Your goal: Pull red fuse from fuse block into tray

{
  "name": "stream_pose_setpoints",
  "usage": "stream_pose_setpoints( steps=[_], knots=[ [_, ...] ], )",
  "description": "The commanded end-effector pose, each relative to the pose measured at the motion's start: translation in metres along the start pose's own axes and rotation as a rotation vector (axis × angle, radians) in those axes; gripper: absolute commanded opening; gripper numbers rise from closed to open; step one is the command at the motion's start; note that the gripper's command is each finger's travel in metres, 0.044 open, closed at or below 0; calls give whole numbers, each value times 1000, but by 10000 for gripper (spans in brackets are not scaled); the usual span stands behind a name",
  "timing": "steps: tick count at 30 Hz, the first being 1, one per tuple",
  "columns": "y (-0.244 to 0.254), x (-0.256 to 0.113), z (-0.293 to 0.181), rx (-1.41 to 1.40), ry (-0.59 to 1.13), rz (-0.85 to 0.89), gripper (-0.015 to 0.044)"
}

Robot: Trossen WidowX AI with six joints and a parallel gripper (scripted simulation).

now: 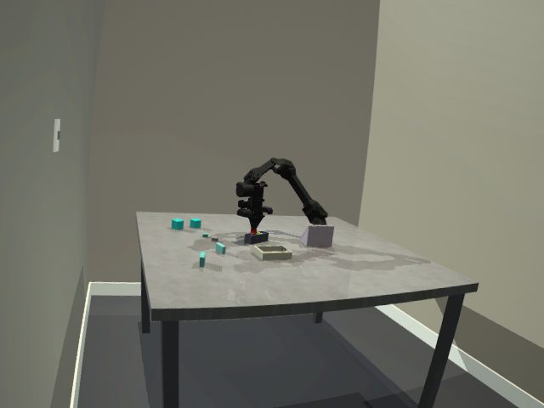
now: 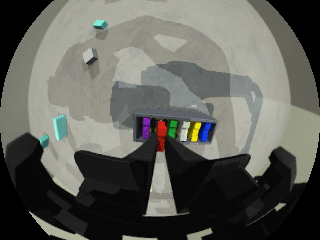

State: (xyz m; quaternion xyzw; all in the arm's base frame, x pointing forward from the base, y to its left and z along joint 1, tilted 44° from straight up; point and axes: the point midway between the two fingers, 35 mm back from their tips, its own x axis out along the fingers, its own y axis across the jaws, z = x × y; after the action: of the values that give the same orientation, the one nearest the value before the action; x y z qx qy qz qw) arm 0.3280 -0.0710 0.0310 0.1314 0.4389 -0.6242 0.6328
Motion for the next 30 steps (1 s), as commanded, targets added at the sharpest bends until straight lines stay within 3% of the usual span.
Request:
stream_pose_setpoints(
  steps=[1,30],
  knots=[
    [1,-4,1,7,2,6,0],
    [1,-26,0,5,2,5,0]
  ],
)
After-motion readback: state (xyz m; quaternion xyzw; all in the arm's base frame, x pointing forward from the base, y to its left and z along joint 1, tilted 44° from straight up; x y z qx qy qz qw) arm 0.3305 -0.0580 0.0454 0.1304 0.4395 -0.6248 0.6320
